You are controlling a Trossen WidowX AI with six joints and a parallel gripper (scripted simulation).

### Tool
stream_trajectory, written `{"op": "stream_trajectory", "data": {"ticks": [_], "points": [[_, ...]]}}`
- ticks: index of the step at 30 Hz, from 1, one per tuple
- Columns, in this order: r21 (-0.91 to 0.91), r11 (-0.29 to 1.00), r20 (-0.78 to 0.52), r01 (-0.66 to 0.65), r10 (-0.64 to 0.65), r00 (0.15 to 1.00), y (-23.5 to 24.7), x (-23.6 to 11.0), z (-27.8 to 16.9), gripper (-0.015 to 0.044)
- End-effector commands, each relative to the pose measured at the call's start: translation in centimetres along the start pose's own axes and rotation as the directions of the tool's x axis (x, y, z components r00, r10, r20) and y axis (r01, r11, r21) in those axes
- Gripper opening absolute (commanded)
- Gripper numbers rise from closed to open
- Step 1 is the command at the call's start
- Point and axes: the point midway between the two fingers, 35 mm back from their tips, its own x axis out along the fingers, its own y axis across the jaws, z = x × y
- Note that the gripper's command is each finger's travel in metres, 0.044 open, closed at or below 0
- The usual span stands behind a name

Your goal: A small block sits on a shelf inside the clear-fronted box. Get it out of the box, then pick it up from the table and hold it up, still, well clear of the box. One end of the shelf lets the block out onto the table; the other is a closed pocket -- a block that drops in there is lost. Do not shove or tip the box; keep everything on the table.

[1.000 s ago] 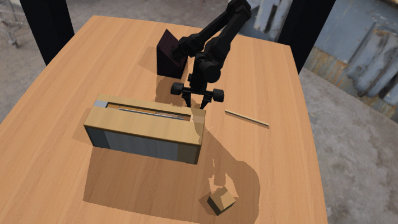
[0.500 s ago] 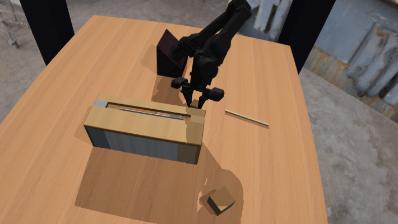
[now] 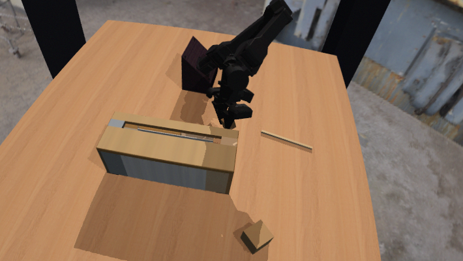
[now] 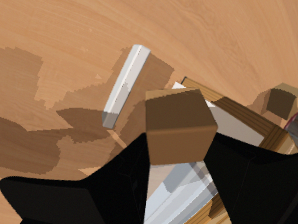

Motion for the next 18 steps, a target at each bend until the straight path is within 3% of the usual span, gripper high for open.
{"op": "stream_trajectory", "data": {"ticks": [1,9,18], "points": [[0.153,0.988,0.007,0.006,-0.007,1.000,-0.2,-0.4,0.0,0.0000],[0.460,0.888,0.019,-0.005,-0.004,1.000,0.0,-1.0,-0.1,0.0000],[0.746,0.665,0.029,-0.019,-0.003,1.000,0.2,-1.7,-0.1,0.0000]]}}
